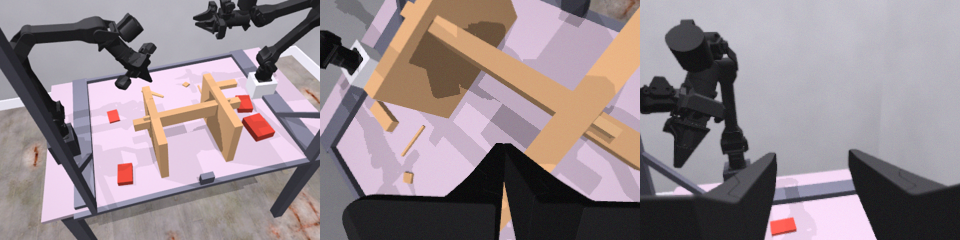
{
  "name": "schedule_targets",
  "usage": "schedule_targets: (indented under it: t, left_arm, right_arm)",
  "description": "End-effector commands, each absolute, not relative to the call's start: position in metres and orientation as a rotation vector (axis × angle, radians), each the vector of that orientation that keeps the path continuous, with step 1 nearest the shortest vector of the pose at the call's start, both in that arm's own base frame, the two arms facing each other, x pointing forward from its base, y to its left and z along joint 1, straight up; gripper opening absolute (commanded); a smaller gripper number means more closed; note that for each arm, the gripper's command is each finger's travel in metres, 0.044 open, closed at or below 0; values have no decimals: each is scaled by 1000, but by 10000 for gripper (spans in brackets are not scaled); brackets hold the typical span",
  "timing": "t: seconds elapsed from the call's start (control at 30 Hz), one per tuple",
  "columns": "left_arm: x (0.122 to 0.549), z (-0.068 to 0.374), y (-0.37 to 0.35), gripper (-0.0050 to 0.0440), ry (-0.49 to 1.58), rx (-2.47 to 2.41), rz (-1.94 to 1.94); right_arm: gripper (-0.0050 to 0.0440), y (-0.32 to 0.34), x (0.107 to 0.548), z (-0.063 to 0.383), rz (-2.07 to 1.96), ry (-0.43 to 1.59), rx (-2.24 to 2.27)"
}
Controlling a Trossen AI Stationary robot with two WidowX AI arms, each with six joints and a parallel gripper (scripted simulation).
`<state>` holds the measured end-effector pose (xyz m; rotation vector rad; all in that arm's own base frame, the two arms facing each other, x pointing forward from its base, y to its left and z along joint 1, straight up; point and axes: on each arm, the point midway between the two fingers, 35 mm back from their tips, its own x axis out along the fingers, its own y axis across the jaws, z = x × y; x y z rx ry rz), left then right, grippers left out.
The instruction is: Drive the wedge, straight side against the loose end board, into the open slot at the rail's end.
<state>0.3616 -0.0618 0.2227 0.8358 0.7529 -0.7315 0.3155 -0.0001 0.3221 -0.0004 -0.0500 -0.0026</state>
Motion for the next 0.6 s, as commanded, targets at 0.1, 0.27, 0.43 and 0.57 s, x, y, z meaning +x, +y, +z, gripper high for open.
schedule_targets:
  t: [0.1,0.27,0.43,0.57]
  left_arm:
    - [361,247,-45,-50,602,689,-464]
    - [359,264,-35,-50,477,552,-309]
    - [359,275,-32,-50,410,489,-253]
    - [348,283,-20,-50,307,360,-153]
  right_arm:
    - [205,-1,315,335,-2,-75,-1]
    - [205,-1,314,337,-2,-82,2]
    - [205,-1,315,332,-3,-69,2]
    - [205,-1,314,337,-1,-79,5]
